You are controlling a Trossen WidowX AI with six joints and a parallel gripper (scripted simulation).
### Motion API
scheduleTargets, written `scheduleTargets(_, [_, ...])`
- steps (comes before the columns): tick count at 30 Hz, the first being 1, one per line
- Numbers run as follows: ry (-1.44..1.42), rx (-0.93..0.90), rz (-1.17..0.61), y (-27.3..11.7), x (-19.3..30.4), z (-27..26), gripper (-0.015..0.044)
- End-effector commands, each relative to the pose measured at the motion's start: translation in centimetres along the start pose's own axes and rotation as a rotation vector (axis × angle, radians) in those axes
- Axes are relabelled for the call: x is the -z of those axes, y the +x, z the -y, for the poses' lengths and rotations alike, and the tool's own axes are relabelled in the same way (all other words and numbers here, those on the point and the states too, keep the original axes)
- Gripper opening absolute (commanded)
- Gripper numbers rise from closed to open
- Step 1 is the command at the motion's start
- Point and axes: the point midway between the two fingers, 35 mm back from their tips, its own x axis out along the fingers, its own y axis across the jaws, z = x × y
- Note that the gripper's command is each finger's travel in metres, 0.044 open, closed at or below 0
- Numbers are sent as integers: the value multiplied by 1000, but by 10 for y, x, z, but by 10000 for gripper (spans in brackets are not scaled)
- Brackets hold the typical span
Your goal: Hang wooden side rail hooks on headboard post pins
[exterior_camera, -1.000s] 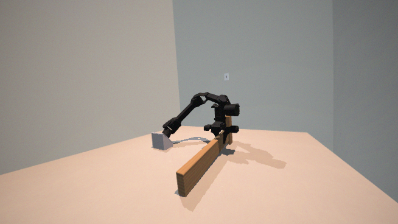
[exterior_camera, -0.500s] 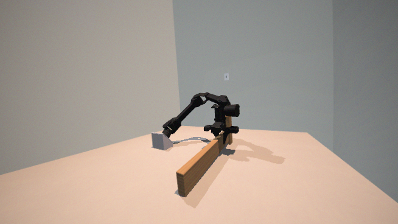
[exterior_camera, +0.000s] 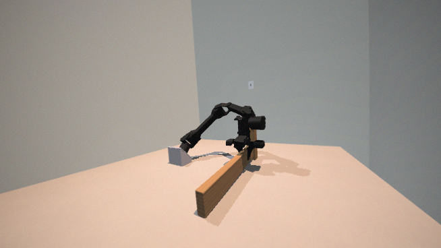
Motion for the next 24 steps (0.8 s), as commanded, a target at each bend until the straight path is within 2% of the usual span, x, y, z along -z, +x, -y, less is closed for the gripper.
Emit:
scheduleTargets(1, [4, -10, -6, -1, -1, -1, 0])
scheduleTargets(24, [4, -10, -6, 2, -1, -1, 0])
